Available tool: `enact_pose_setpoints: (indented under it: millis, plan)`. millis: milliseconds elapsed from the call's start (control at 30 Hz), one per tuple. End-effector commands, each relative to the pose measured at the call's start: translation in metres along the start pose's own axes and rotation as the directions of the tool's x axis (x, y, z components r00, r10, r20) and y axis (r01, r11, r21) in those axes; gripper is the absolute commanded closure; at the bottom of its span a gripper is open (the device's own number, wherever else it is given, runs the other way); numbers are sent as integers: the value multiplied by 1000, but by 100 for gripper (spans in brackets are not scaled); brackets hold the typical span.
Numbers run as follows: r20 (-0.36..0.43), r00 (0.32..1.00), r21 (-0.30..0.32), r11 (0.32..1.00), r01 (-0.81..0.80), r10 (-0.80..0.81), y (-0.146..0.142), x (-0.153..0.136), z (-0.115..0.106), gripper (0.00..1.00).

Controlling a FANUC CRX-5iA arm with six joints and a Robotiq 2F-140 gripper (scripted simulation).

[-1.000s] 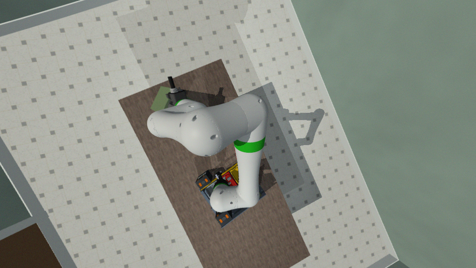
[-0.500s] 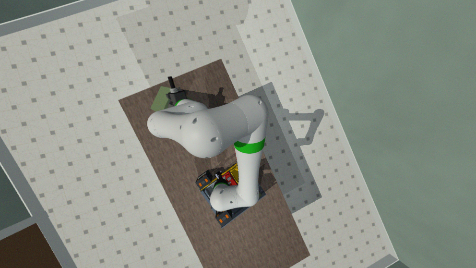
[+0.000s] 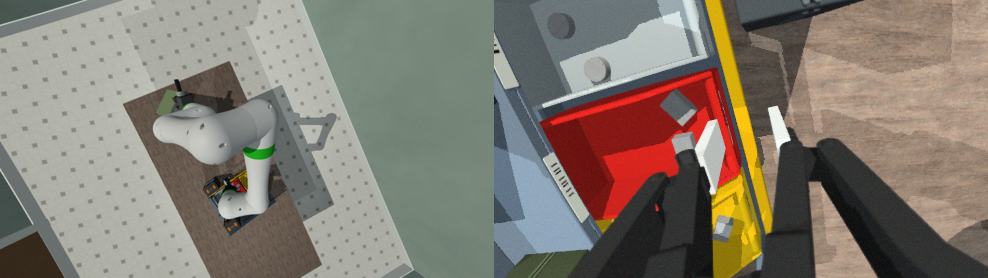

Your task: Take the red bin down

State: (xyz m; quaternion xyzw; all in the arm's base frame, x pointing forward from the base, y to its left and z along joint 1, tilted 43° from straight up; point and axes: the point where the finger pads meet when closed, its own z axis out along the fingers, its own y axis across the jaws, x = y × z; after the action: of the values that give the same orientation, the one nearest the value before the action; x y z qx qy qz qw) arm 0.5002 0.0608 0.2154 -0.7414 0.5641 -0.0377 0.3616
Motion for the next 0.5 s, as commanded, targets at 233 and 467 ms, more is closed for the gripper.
enact_pose_setpoints:
  millis: [233,467]
  plan:
    - [0,1000,0,1000,0,0,0,0,-2,72]
    - [0,1000,0,1000,0,0,0,0,-2,72]
